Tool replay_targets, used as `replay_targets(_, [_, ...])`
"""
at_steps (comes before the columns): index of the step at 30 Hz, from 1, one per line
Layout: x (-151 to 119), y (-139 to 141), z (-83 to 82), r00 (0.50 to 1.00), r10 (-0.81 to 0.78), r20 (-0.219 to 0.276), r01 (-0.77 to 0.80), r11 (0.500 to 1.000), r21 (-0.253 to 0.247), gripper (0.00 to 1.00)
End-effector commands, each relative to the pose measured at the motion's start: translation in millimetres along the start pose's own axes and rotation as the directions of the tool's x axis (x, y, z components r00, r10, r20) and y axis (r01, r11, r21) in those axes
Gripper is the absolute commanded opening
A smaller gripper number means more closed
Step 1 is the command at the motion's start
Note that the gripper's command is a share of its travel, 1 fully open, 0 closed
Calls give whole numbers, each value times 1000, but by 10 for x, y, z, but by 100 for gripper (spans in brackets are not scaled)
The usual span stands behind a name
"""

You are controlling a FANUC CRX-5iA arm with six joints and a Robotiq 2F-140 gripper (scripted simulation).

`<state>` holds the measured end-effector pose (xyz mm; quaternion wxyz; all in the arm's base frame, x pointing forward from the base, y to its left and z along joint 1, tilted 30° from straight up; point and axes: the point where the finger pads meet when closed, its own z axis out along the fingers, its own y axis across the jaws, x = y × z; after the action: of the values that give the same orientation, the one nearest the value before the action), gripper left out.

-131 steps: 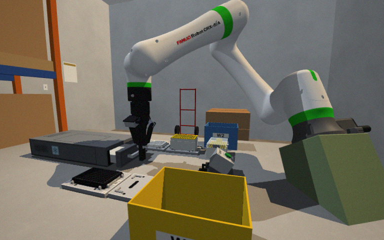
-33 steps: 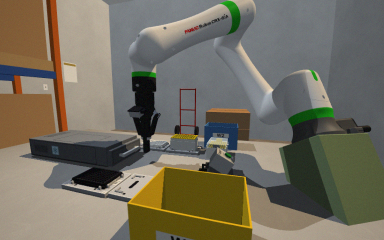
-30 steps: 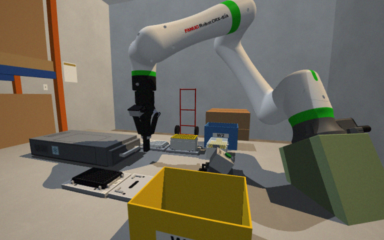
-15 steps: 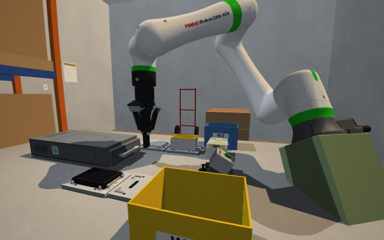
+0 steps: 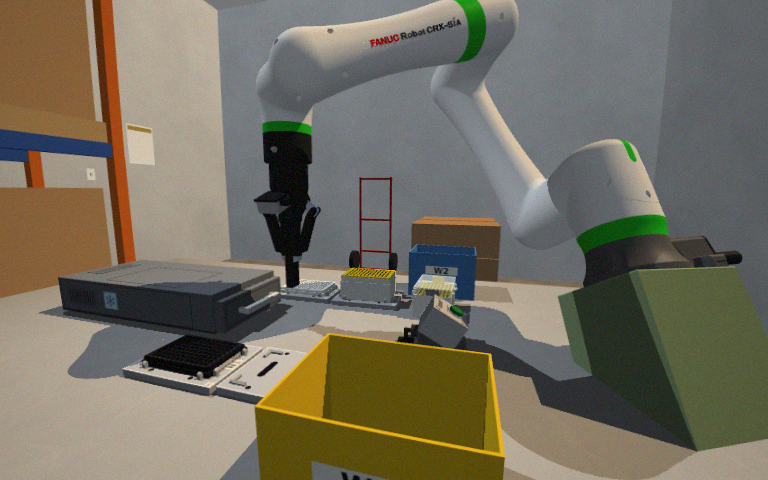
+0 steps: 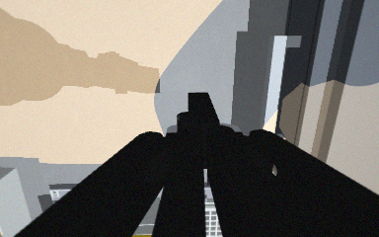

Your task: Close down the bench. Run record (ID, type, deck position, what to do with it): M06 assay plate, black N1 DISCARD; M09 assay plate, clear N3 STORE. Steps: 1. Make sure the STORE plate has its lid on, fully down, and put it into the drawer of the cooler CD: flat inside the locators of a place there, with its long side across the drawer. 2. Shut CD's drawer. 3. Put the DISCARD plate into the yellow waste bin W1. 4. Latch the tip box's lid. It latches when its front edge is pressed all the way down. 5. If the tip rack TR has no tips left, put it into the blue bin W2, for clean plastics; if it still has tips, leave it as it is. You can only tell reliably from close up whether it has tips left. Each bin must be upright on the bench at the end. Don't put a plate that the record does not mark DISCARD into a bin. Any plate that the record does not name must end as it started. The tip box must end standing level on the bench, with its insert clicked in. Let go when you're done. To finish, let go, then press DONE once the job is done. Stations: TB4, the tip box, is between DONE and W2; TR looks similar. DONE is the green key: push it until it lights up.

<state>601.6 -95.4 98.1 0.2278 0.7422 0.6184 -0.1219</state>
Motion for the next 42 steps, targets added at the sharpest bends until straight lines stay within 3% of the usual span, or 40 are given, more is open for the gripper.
replay_targets(1, [1, 8, -44, 1000, 0, 0, 0, 1000, -2, 10])
replay_targets(25, [1, 7, -338, 1000, 0, 0, 0, 1000, -2, 10])
replay_targets(34, [1, 8, -345, 1000, 0, -1, 0, 1000, -2, 10])
replay_targets(35, [39, 21, -348, 999, 33, -1, -33, 999, -2, 70])
replay_targets(42, [303, 111, -371, 965, 264, -1, -264, 965, -2, 70])
